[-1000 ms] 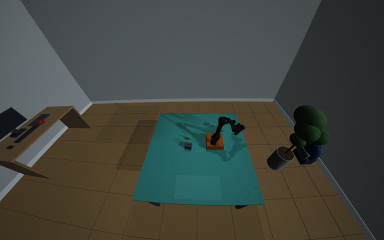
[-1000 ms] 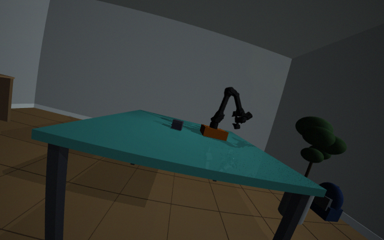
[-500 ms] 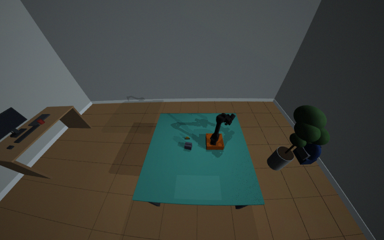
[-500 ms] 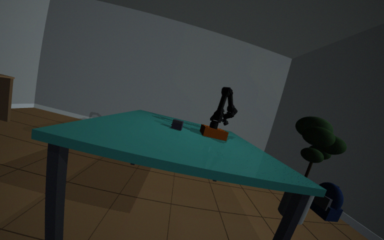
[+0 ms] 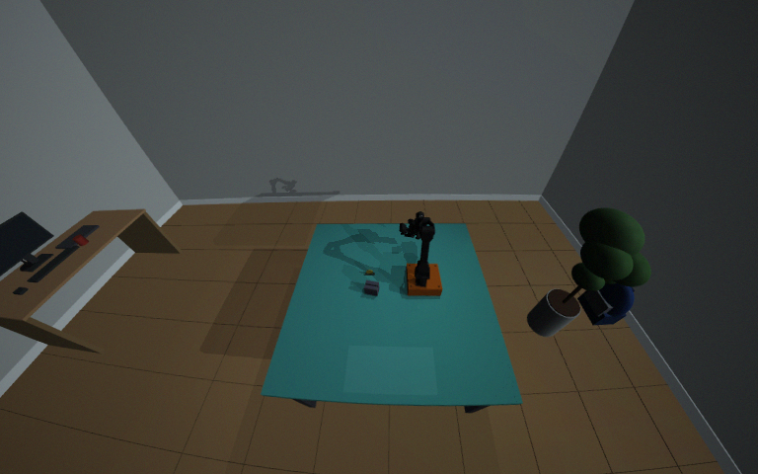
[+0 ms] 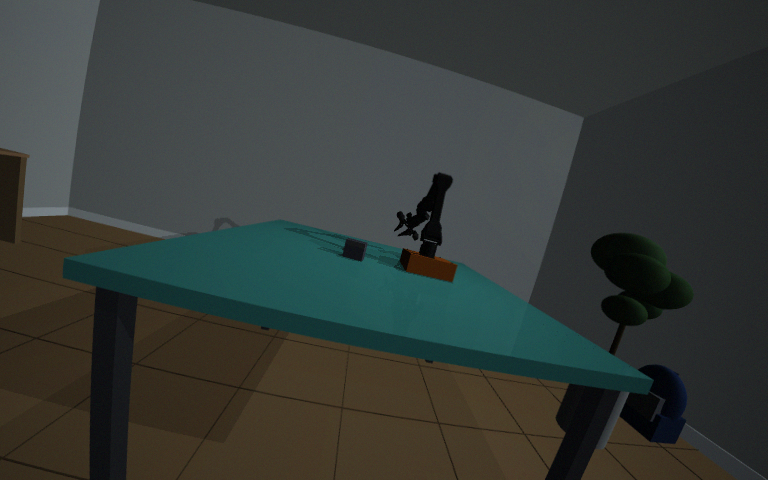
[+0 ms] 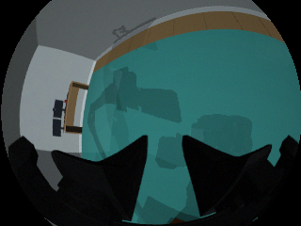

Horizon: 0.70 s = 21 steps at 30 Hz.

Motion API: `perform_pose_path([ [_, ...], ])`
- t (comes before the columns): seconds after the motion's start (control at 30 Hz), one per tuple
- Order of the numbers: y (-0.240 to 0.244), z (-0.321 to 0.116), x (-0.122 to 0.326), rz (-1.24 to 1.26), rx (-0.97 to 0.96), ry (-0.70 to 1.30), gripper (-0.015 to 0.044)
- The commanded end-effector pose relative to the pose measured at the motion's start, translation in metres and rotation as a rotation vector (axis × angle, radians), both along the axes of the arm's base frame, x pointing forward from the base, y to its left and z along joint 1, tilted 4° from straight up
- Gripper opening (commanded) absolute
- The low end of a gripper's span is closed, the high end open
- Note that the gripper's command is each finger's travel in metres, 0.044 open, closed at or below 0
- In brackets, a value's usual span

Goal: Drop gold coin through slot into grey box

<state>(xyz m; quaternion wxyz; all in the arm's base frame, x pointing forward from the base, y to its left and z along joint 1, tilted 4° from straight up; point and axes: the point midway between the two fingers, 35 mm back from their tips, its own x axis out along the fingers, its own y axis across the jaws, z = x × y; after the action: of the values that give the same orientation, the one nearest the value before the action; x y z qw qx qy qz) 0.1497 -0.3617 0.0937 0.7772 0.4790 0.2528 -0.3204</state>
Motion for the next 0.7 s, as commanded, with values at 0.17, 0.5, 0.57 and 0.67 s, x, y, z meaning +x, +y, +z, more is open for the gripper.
perform_pose_path([
  [0.17,0.084,-0.016,0.114,0.453,-0.025,0.292,0.0161],
  [0.5,0.21,-0.019,0.184,0.988,-0.187,0.611,0.0161],
  [0.57,0.237,-0.018,0.191,1.098,-0.236,0.673,0.0161],
  [0.67,0.276,-0.015,0.2,1.262,-0.323,0.764,0.0161],
])
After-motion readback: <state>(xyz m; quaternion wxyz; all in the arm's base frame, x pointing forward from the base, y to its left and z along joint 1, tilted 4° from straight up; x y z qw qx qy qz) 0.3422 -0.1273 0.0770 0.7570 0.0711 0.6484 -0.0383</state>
